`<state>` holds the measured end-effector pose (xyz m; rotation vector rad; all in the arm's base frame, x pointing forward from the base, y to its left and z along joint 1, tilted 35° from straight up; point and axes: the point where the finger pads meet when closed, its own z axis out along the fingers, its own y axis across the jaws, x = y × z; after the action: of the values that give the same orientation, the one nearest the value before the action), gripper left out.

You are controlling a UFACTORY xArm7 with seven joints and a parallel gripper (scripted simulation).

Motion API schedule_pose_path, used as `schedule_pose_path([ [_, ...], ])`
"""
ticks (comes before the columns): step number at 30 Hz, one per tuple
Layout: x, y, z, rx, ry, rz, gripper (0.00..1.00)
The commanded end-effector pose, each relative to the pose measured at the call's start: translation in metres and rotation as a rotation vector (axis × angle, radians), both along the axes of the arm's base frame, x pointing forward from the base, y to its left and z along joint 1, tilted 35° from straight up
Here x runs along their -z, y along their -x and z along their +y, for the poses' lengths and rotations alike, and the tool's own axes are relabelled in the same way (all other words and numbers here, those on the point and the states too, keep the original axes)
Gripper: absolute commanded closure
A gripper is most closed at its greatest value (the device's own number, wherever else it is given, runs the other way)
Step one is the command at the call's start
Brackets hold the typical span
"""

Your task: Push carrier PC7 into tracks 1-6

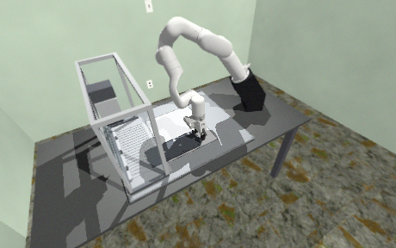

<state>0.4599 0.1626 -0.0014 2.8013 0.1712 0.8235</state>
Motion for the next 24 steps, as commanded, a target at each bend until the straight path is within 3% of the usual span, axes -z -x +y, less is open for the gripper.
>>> schedule_pose_path([
  [1, -0.003, -0.004, 0.002, -0.002, -0.001, -0.001, 0.18],
  [24, -0.014, -0.021, 0.006, -0.002, -0.001, -0.002, 0.18],
])
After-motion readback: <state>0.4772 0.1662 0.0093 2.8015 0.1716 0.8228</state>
